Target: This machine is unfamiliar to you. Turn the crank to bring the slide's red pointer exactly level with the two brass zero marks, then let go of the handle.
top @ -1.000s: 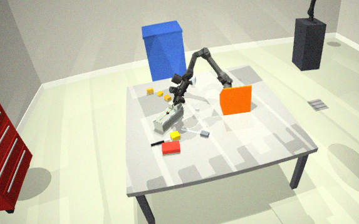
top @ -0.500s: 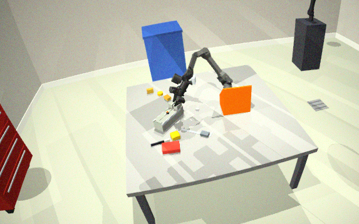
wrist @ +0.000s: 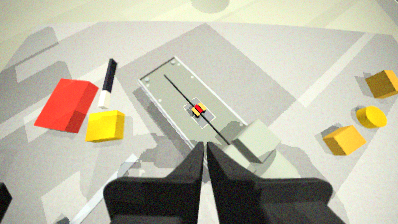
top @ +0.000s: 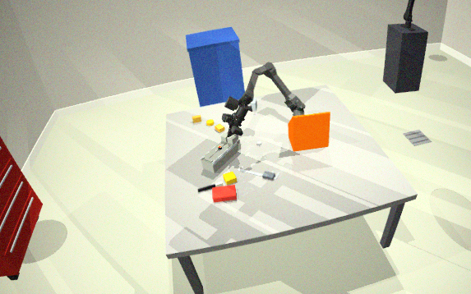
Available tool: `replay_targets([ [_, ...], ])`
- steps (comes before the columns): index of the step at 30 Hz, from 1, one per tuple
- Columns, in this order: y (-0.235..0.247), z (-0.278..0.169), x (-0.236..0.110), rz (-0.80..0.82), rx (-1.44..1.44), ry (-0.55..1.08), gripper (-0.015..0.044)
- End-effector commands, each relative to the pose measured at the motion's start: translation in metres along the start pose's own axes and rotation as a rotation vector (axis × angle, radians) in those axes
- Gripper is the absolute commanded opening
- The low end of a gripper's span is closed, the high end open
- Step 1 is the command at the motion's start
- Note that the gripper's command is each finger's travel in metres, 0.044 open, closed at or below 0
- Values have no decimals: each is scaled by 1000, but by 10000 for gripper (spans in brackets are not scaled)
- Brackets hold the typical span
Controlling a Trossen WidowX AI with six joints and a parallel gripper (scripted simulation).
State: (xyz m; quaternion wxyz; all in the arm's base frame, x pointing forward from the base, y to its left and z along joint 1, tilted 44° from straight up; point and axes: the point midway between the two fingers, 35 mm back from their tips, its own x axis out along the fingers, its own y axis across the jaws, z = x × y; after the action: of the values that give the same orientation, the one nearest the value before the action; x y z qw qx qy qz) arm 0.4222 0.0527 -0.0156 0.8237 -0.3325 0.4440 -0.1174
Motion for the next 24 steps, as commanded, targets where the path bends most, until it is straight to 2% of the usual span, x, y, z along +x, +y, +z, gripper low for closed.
replay_targets([
  [1, 0, 0, 0, -1, 0, 0, 0],
  [15, 0, 0, 0, 0, 0, 0, 0],
  [24, 0, 0, 0, 0, 0, 0, 236],
])
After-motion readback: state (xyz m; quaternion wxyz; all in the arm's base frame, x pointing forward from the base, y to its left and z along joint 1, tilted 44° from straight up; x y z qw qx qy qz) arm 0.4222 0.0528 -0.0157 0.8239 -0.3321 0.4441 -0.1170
